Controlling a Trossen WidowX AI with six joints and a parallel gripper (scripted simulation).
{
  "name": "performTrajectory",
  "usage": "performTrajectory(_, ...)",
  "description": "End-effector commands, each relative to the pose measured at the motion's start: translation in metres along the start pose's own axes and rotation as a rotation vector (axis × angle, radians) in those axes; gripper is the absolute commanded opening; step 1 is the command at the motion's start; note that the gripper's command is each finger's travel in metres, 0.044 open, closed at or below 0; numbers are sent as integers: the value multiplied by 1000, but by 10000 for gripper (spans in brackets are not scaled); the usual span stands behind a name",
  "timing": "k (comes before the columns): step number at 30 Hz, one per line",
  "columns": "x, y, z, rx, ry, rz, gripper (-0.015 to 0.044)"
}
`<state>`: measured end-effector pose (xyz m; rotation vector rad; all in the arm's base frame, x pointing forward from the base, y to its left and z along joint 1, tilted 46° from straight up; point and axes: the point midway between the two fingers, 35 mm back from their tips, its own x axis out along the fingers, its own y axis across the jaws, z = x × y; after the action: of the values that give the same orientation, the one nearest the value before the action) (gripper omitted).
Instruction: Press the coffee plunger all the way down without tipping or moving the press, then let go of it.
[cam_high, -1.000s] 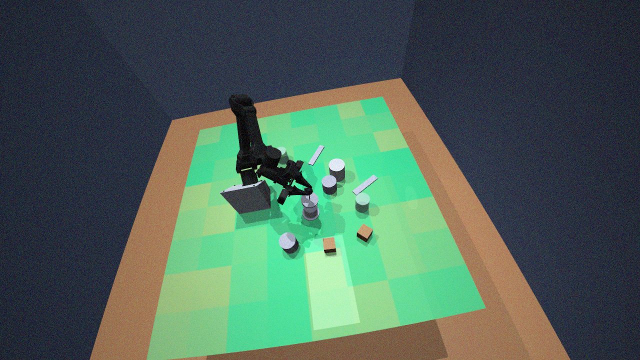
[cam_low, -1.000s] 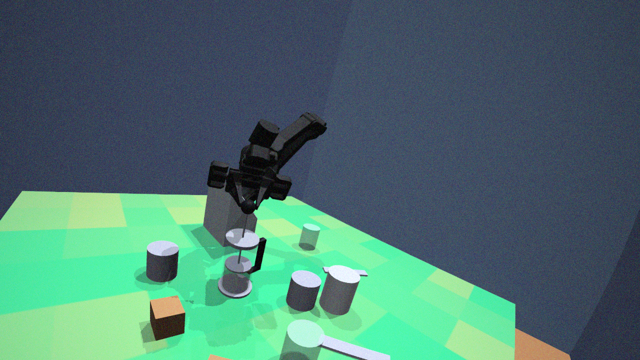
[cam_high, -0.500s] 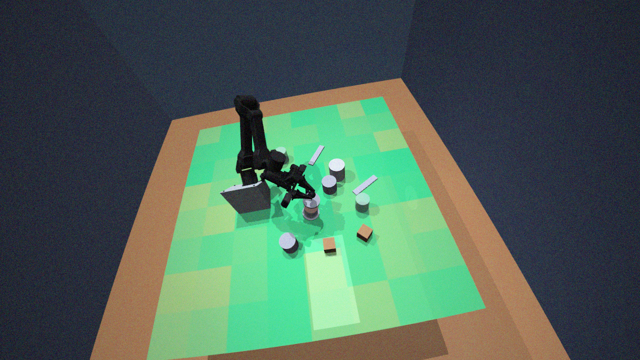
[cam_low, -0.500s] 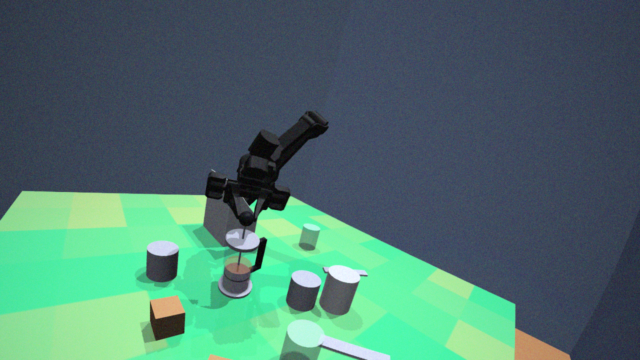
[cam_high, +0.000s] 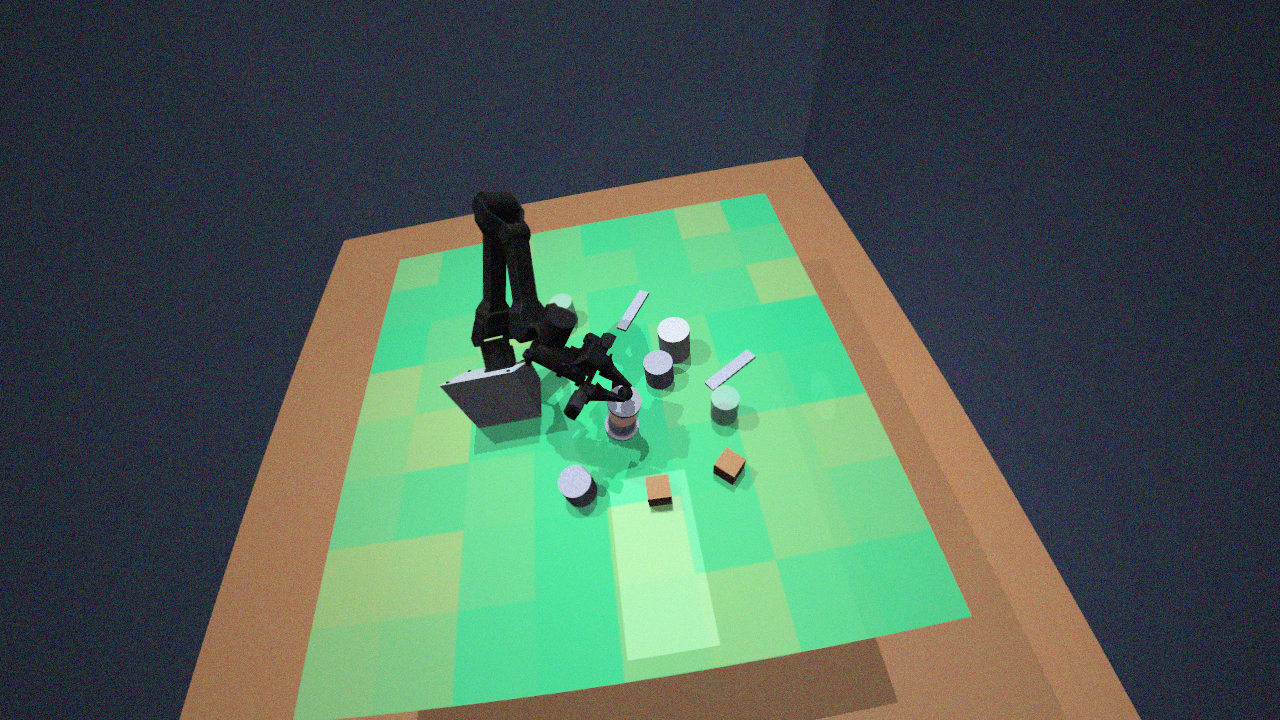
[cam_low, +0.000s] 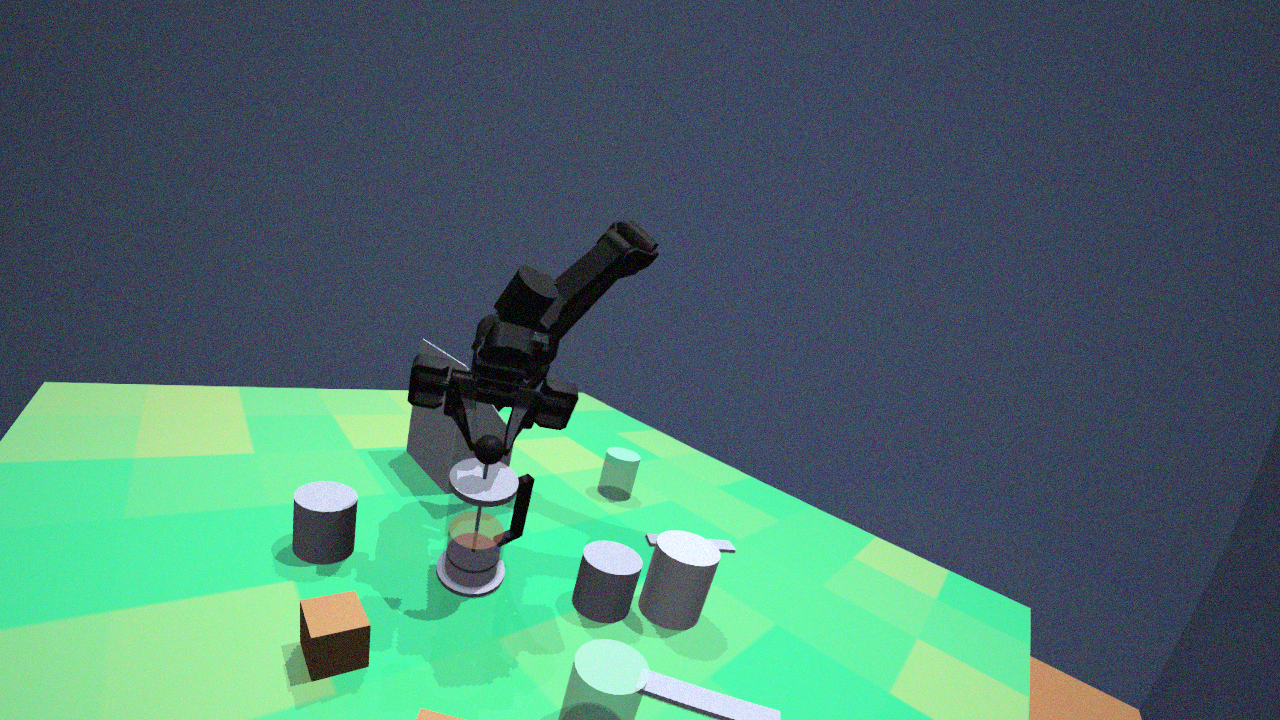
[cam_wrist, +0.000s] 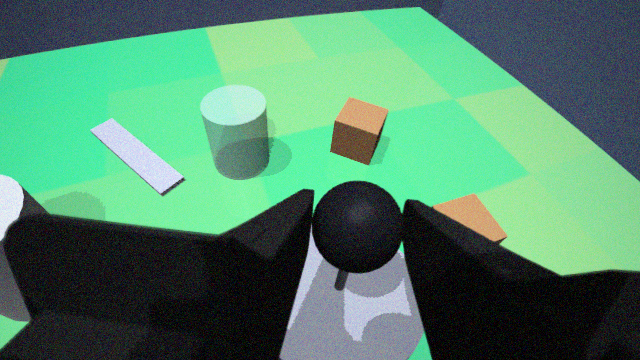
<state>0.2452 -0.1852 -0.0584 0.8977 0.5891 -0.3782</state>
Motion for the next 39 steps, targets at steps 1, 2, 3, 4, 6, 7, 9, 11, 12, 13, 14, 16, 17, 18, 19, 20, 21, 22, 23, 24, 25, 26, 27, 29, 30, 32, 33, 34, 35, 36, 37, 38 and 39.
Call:
performTrajectory(1,4,0,-10,19,36,3,127)
performTrajectory(2,4,0,-10,19,36,3,127)
performTrajectory(3,4,0,-9,19,36,3,127)
performTrajectory(4,4,0,-9,19,36,3,127)
performTrajectory(6,5,0,-9,19,36,3,127)
performTrajectory(7,5,0,-9,19,36,3,127)
performTrajectory(9,5,0,-9,19,36,3,127)
performTrajectory(11,5,-1,-8,19,36,3,127)
performTrajectory(12,5,-1,-8,19,36,3,127)
performTrajectory(13,6,-1,-8,19,36,3,127)
performTrajectory(14,6,-1,-8,19,36,3,127)
performTrajectory(16,6,-1,-8,19,36,3,127)
performTrajectory(17,6,-1,-7,19,36,3,127)
performTrajectory(18,6,-1,-7,19,36,3,127)
performTrajectory(19,6,-1,-7,19,36,3,127)
performTrajectory(20,6,-1,-7,19,36,3,127)
performTrajectory(21,7,-1,-7,19,36,3,127)
performTrajectory(22,7,-1,-7,19,36,3,127)
performTrajectory(23,7,-1,-7,19,36,3,127)
performTrajectory(24,7,-1,-7,19,36,3,127)
performTrajectory(25,7,-1,-6,18,36,3,127)
performTrajectory(26,7,-1,-6,18,36,3,127)
performTrajectory(27,7,-2,-6,19,36,3,127)
performTrajectory(29,8,-2,-6,19,36,3,127)
performTrajectory(30,8,-2,-6,19,36,3,127)
performTrajectory(32,6,-2,-2,12,21,2,127)
performTrajectory(33,6,-2,-2,12,21,2,127)
performTrajectory(34,6,-2,-2,12,21,2,127)
performTrajectory(35,6,-2,-2,12,21,2,127)
performTrajectory(36,6,-2,-2,12,21,2,127)
performTrajectory(37,6,-2,-2,12,21,2,127)
performTrajectory(38,6,-2,-2,12,21,2,127)
performTrajectory(39,6,-2,-2,12,21,2,127)
